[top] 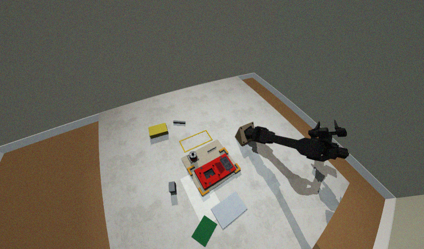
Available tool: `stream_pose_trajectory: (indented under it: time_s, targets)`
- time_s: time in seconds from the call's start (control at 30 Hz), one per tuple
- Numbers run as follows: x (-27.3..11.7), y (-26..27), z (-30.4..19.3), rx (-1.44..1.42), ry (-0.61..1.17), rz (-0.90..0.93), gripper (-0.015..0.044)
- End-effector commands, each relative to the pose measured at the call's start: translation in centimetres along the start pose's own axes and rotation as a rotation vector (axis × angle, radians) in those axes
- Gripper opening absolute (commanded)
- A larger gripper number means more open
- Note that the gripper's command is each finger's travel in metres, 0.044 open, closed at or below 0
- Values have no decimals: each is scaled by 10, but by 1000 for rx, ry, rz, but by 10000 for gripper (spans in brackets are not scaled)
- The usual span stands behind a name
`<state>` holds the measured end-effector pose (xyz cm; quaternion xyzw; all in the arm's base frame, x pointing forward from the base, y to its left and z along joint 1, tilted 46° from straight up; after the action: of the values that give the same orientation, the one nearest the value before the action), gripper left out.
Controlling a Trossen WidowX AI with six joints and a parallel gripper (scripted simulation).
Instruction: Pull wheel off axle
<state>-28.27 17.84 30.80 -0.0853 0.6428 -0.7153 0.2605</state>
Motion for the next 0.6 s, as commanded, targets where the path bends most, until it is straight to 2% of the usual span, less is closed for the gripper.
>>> stream_pose_trajectory:
  time_s: [0.0, 0.1, 0.37, 0.57]
  targets:
    - [-1, 0, 0, 1, 2, -1, 374]
    - [-10, -4, -3, 9, 35, -10, 300]
    - [-64, -21, -13, 73, 230, -65, 300]
    - [-113, -19, -22, 263, 427, -112, 300]
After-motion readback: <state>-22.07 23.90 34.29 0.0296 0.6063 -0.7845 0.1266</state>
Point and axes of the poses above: the point midway between the two fingers, 35 mm back from their tips, its own x axis out along the fingers, its own y axis across the jaws, z = x × y, the point moved 9 cm from there along -x, back along the fingers, and after that the axes turned 13 degrees about x, right-handed, at the moved point
